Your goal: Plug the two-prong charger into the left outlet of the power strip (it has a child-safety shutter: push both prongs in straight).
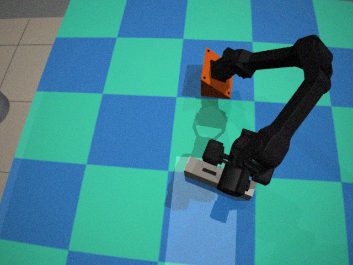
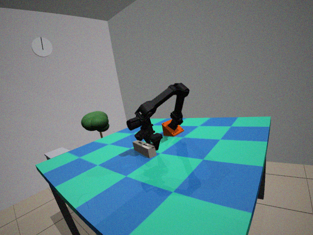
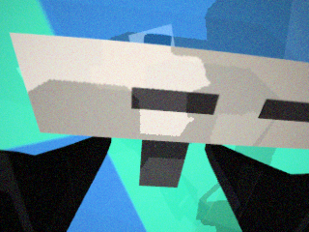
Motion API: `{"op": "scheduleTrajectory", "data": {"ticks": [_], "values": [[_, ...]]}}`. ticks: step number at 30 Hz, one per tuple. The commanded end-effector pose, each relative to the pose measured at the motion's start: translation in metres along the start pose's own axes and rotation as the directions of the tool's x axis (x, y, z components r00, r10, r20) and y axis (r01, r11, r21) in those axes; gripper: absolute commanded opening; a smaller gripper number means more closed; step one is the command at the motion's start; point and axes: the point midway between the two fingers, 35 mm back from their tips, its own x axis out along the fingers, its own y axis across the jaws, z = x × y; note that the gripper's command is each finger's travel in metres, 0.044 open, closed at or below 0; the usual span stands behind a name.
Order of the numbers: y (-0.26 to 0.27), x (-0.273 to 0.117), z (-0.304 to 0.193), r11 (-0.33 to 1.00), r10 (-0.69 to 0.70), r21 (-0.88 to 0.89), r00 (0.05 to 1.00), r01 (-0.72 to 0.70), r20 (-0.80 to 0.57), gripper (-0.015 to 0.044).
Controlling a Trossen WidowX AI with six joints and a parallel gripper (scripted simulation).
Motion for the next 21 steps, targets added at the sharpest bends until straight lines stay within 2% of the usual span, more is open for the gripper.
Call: {"op": "scheduleTrajectory", "data": {"ticks": [1, 21], "values": [[0.0001, 0.0, -0.0007, 1.0, 0.0, -0.002, 1.0, 0.0, 0.003, 0.044], [0.0, 0.0006, -0.0064, 1.0, 0.002, -0.008, 1.0, -0.002, 0.015, 0.044]]}}
